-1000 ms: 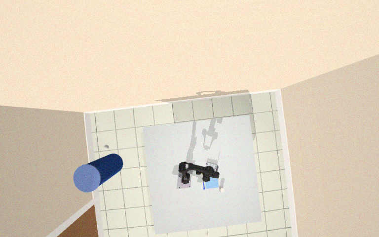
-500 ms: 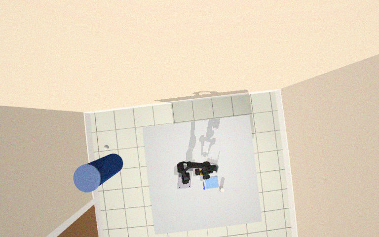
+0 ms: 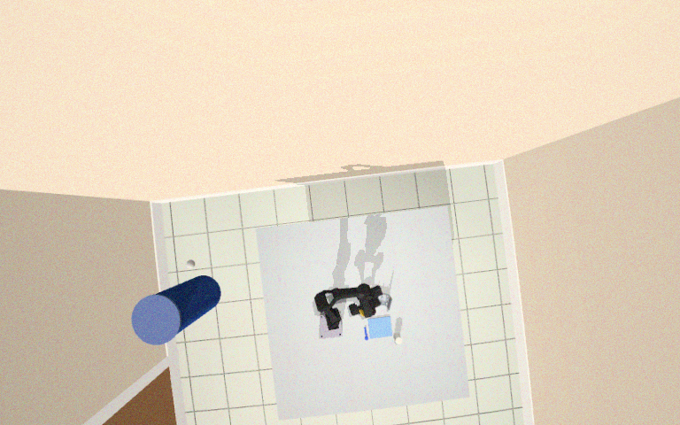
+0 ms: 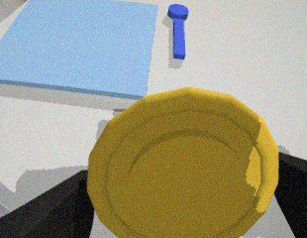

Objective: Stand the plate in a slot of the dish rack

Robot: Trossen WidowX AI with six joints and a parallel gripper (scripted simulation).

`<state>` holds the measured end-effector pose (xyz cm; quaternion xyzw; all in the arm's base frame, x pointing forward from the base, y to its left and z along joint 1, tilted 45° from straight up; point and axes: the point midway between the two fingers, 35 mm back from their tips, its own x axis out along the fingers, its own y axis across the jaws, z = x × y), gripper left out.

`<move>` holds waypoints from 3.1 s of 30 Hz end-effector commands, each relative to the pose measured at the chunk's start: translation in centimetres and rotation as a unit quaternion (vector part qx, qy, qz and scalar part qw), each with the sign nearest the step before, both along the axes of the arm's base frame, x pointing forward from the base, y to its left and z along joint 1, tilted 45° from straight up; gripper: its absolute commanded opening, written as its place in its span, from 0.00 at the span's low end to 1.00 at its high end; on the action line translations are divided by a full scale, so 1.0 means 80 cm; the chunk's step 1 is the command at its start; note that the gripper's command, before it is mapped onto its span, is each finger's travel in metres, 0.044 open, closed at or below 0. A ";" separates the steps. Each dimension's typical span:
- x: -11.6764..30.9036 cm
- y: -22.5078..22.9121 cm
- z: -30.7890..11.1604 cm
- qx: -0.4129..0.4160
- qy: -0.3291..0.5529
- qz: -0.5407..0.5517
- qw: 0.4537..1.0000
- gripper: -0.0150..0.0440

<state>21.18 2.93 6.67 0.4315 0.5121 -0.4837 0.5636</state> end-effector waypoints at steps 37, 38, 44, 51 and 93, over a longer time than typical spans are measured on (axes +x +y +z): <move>0.018 0.048 0.008 -0.231 -0.329 0.149 0.903 0.25; 0.017 0.050 0.009 -0.233 -0.338 0.151 0.899 0.25; 0.013 0.060 0.018 -0.243 -0.393 0.159 0.872 0.25; 0.005 0.070 0.030 -0.249 -0.459 0.157 0.838 0.25; 0.032 0.065 0.033 -0.243 -0.525 0.151 0.801 0.25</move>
